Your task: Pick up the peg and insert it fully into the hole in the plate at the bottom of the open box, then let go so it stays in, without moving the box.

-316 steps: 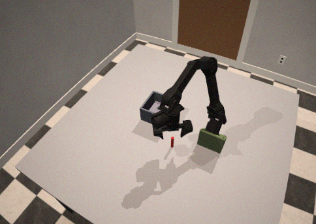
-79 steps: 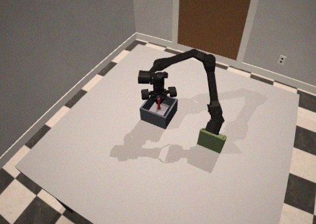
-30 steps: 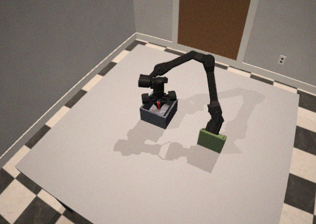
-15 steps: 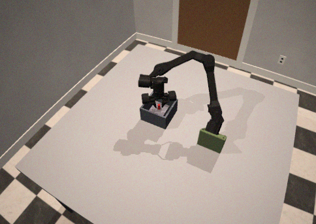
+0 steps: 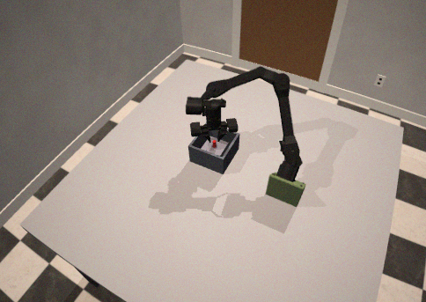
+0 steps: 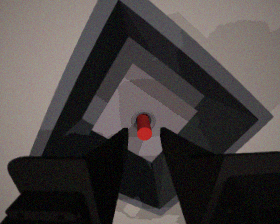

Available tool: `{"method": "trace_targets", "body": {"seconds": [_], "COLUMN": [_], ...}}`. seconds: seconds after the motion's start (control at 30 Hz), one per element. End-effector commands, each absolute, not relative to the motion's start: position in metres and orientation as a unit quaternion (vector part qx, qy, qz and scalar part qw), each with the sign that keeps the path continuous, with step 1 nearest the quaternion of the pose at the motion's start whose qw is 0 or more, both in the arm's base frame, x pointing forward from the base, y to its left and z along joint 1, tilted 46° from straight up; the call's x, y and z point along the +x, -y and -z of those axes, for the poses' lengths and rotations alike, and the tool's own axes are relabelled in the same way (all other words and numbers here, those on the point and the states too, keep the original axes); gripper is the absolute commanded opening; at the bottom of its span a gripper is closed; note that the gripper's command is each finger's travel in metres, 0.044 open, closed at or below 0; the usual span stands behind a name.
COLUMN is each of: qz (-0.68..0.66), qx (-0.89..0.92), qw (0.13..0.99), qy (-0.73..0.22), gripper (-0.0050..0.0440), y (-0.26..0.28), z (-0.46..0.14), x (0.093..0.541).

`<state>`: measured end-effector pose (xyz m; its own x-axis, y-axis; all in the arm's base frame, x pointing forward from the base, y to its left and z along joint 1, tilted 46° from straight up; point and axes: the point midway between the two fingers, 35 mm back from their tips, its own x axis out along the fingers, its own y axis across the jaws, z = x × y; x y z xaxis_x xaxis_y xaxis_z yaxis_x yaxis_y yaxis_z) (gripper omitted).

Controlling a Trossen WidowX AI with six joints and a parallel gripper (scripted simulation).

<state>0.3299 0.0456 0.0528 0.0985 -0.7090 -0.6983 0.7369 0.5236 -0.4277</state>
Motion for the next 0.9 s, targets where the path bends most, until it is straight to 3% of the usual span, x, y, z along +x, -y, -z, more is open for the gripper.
{"method": "trace_targets", "body": {"seconds": [0.0,0.27,0.67,0.87], "qz": [0.486,0.486,0.487,0.487], "qx": [0.018,0.017,0.016,0.016], "qw": [0.742,0.742,0.742,0.742], "qy": [-0.461,-0.461,-0.460,-0.460], "gripper": [0.0150,0.0150,0.0438,0.0440], "y": [-0.057,-0.073,-0.083,-0.084], "z": [-0.062,-0.079,-0.089,-0.090], "x": [0.330,0.327,0.325,0.325]}}
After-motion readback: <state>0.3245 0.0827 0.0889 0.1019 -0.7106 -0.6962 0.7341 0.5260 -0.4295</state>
